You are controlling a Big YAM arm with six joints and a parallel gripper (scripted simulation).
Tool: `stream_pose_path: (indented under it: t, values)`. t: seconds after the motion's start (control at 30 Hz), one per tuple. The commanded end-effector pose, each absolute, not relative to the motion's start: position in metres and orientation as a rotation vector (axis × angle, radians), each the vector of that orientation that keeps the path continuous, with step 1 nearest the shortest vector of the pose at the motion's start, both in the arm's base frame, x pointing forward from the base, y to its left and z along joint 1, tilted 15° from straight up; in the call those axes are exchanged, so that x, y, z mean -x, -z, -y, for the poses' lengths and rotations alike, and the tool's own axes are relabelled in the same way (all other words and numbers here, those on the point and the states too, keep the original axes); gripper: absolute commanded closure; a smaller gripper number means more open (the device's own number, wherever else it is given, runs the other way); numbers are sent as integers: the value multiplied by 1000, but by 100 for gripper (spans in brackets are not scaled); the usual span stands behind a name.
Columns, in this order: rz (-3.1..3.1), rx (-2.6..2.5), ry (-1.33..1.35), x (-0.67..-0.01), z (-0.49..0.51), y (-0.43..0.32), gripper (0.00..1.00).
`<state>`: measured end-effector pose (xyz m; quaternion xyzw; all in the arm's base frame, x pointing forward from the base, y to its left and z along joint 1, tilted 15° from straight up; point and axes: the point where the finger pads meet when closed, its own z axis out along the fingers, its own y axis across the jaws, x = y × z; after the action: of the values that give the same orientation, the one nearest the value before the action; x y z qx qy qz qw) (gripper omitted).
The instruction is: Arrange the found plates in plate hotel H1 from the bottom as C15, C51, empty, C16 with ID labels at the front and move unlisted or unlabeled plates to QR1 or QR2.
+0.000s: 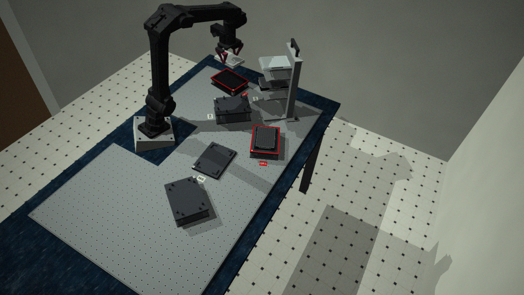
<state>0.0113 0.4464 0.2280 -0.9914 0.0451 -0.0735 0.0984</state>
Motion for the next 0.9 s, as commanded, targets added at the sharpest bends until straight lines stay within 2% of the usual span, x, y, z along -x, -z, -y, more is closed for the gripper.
stream_pose_path:
  t: [0.0, 0.13, 0.23, 0.57, 0.67, 0.7, 0.87]
  values:
    - [-132, 2899, 206, -16, -454, -232, 14]
    - [-128, 2851, 198, -14, -472, -248, 14]
    - [-131, 2912, 208, -18, -458, -214, 14]
    - [-130, 2912, 208, -22, -463, -188, 14]
    - [-131, 2908, 208, -23, -463, -187, 14]
    - [-127, 2823, 195, -19, -477, -227, 14]
    - [-131, 2875, 203, -17, -469, -205, 14]
